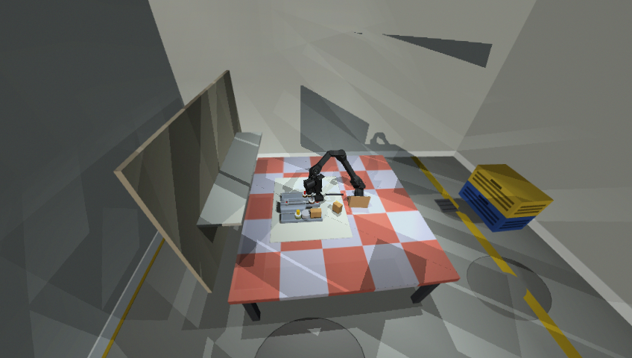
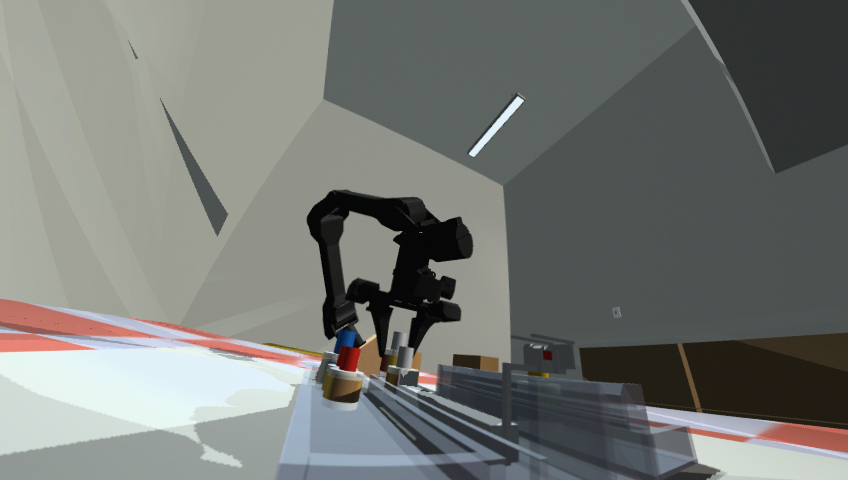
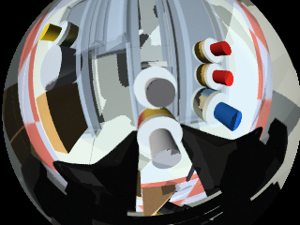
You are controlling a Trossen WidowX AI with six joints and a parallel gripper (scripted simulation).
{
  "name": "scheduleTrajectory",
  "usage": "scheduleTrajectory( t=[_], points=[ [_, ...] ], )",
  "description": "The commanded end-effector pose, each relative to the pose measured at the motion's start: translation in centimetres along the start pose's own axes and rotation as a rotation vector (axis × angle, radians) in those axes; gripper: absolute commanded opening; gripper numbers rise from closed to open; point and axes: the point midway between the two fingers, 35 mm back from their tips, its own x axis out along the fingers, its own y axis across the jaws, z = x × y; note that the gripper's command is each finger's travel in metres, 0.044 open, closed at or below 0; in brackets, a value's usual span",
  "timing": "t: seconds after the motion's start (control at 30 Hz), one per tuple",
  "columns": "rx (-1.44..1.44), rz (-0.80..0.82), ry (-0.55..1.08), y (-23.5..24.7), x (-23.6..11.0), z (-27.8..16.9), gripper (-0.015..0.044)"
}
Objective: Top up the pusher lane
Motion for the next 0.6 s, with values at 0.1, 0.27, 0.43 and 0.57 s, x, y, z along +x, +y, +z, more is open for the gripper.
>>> scheduleTrajectory(
  t=[0.1,0.27,0.43,0.57],
  points=[
    [0.014,-0.007,-0.028,-0.33,-0.49,1.06,0.0],
    [0.014,-0.007,-0.028,-0.35,-0.55,1.21,0.0],
    [0.014,-0.007,-0.028,-0.35,-0.55,1.21,0.0],
    [0.014,-0.007,-0.028,-0.36,-0.51,1.21,0.0]
  ],
)
